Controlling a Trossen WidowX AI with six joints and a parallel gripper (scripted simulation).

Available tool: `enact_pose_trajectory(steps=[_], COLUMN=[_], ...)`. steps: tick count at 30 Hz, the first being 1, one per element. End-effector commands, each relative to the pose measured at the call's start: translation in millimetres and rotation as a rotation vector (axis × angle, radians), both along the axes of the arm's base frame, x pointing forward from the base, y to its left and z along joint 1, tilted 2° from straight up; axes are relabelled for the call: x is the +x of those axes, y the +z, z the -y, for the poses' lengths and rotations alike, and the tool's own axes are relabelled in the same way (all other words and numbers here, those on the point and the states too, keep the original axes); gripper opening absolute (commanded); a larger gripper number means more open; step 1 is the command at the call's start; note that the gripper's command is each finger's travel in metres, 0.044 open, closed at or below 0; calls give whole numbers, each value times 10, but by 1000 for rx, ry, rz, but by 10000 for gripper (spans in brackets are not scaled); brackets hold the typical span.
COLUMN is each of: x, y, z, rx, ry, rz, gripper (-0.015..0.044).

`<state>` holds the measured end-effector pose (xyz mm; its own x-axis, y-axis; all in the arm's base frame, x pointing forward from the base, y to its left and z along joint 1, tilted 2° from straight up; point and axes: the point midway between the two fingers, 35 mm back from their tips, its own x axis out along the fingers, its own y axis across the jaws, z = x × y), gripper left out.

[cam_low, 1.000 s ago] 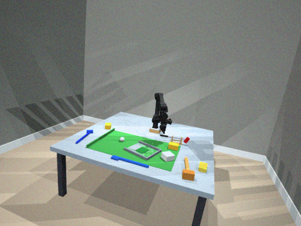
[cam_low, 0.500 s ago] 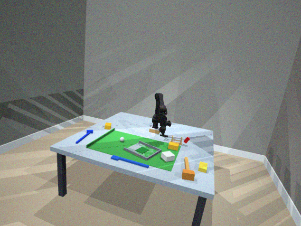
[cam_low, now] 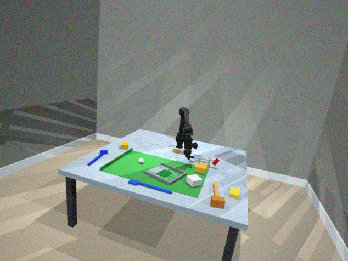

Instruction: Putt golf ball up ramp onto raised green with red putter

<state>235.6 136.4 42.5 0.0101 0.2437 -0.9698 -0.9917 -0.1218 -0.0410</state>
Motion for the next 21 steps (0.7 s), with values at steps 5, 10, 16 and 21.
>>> enact_pose_trajectory(steps=[5,10,16,21], x=[-16,-16,-1,-1], y=[-140,-217,-196,-196], z=[6,8,6,6], rx=[0,0,-2,-2], ry=[4,4,0,0], rz=[-8,-8,-4,-4], gripper=[440,440,387,256])
